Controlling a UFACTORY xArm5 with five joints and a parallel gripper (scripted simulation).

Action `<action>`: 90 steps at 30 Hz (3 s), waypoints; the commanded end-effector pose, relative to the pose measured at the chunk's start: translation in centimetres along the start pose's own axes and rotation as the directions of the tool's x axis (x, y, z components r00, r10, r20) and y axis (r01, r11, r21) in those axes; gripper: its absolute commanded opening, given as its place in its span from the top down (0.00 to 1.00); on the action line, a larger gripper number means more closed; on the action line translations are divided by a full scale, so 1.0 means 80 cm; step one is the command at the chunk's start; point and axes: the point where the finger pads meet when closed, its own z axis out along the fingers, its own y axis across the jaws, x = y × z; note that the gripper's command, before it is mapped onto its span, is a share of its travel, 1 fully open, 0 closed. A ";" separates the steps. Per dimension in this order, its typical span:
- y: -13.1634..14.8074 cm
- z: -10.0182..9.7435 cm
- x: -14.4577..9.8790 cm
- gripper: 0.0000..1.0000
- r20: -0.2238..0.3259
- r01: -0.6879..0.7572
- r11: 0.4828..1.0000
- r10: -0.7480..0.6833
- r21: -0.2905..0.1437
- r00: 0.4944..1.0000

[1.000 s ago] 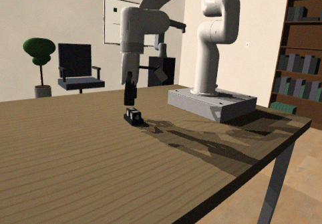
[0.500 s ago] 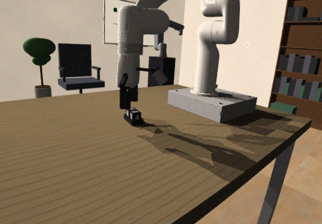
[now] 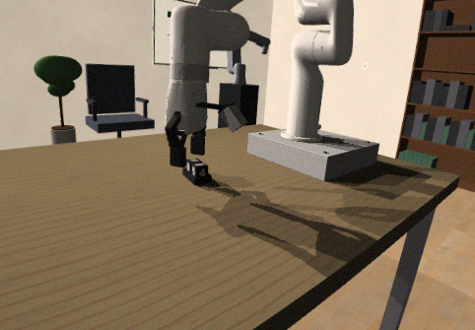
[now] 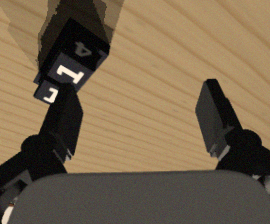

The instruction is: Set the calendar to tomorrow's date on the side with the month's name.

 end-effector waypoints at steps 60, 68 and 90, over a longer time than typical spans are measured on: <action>0.031 0.001 0.008 0.00 0.001 -0.068 0.998 0.068 -0.002 0.998; 0.031 0.001 0.008 0.00 0.001 -0.068 0.998 0.068 -0.002 0.998; 0.030 0.001 0.007 0.00 0.001 -0.097 0.995 0.097 -0.002 0.995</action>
